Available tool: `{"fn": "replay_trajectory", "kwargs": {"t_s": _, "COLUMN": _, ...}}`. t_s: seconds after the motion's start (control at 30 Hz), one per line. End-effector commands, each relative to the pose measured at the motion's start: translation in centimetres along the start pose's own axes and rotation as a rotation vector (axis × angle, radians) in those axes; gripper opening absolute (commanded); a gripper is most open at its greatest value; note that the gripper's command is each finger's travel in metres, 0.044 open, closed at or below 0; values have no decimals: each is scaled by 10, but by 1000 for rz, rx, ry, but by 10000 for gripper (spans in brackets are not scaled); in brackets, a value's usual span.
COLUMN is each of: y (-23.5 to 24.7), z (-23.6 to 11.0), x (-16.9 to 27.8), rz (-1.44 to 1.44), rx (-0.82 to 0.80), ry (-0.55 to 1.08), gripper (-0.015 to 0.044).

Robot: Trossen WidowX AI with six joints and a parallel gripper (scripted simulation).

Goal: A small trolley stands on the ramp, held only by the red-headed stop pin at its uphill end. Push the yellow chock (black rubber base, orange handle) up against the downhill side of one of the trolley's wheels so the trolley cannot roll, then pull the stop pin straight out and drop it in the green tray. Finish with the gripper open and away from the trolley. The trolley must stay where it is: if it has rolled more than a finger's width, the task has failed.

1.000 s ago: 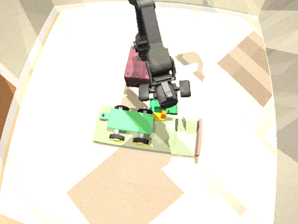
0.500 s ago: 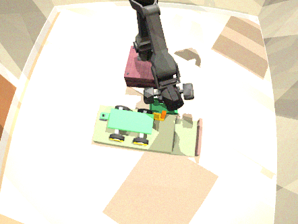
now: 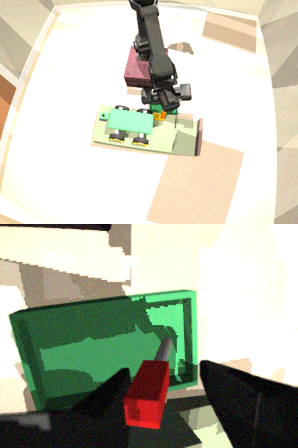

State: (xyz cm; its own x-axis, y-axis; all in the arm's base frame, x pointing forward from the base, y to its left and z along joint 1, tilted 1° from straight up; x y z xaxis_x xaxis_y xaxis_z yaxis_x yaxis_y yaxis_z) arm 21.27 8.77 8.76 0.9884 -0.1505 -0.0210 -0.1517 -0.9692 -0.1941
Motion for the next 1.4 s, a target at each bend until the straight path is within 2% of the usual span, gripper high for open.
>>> {"fn": "replay_trajectory", "kwargs": {"t_s": 0.0, "y": 3, "z": 1, "x": 0, "rz": -3, "rx": 4, "ry": -5, "gripper": 190}}
{"fn": "replay_trajectory", "kwargs": {"t_s": 1.37, "y": 27, "z": 9, "x": 8, "rz": -3, "rx": 1, "ry": -4, "gripper": 190}}
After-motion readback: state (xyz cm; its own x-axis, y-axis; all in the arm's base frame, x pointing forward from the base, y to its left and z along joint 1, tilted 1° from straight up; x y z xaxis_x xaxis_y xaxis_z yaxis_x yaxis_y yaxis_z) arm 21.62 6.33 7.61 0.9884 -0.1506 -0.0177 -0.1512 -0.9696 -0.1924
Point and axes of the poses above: the point midway between the two fingers, 35 mm back from their tips, its own z axis out along the fingers, its own y axis across the jaws, x = y × z, the point moved 9 cm from there along -z, back along the fingers, and after that the axes turned 12 degrees about z, right-handed, at the moved point
